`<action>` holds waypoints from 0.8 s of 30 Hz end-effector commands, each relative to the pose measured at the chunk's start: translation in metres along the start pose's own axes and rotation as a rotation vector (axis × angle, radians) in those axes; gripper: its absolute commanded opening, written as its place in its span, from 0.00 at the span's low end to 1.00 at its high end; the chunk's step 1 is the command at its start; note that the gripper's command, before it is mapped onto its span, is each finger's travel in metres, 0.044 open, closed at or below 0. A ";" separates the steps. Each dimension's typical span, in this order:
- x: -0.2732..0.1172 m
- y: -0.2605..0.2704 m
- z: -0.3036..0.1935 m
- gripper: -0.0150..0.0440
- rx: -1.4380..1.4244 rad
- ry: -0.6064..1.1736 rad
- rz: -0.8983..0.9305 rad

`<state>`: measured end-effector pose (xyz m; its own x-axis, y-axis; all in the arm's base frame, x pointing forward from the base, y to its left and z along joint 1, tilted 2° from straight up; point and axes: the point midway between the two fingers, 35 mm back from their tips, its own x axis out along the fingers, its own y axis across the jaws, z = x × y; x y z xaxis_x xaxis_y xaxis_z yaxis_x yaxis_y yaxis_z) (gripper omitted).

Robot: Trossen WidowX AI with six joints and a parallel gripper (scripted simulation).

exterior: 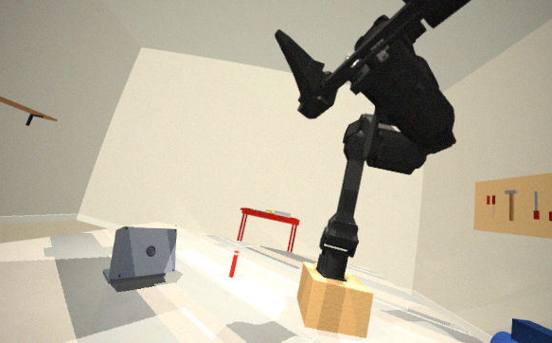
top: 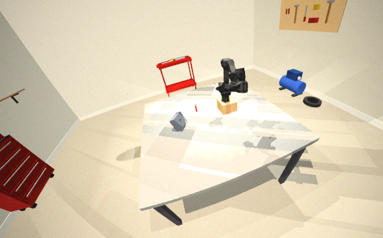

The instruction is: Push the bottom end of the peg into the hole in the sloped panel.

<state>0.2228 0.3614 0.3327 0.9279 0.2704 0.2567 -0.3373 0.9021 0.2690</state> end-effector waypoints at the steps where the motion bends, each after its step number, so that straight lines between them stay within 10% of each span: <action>1: 0.015 -0.011 -0.008 1.00 -0.080 0.016 -0.015; 24: 0.079 -0.105 -0.044 1.00 -0.432 0.152 -0.157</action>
<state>0.3260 0.3141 0.2899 0.9800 0.1614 0.1161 -0.1517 0.9845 -0.0882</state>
